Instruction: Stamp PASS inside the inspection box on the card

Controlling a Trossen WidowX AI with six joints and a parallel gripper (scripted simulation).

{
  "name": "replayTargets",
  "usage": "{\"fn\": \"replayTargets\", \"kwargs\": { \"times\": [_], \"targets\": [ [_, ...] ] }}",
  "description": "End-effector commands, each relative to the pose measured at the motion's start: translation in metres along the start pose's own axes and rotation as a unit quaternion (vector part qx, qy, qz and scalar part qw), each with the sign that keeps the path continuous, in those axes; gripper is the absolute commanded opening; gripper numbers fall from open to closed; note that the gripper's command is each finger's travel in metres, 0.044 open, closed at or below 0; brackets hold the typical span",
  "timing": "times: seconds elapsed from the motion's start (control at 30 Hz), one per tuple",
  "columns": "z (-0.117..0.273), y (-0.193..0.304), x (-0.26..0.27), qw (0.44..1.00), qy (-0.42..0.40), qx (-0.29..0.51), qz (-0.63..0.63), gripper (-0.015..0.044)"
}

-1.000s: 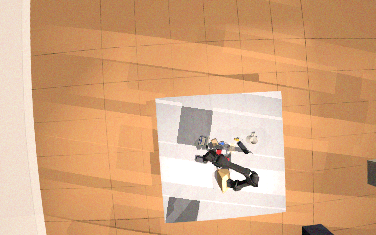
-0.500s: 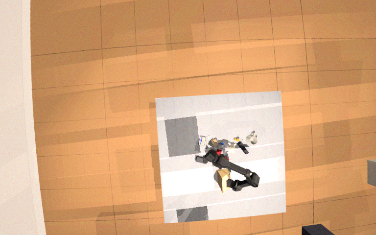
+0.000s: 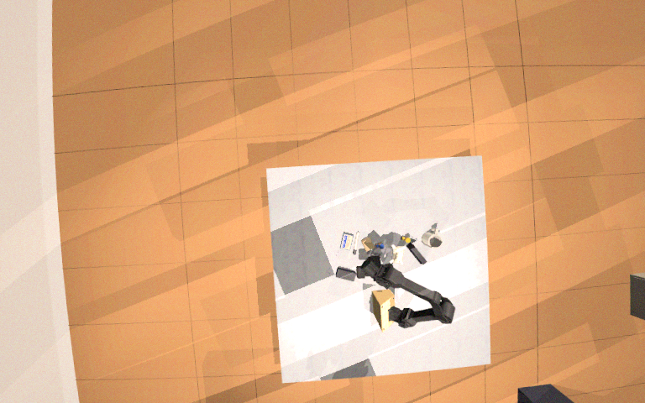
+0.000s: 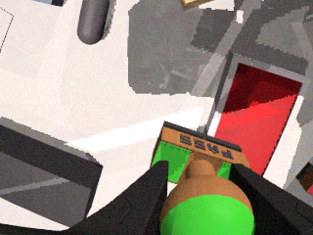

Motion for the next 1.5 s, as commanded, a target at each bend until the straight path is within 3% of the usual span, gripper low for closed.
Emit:
{"fn": "replayTargets", "kwargs": {
  "times": [0.0,0.23,1.47],
  "targets": [
    [0.001,-0.002,-0.019,1.000,0.001,-0.003,0.003,0.0000],
    [0.000,-0.005,-0.045,1.000,0.003,-0.003,0.003,0.0000],
    [-0.023,-0.006,-0.045,1.000,0.002,-0.002,0.002,0.0000]
  ]
}}
Point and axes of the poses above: the point midway between the two fingers, 35 mm back from their tips, its own z axis back along the fingers, its own x axis across the jaws, y = z × x, the point moved 9 cm from there along z, back along the fingers, and after that the axes turned 15 degrees about -z, right-handed, at the moved point
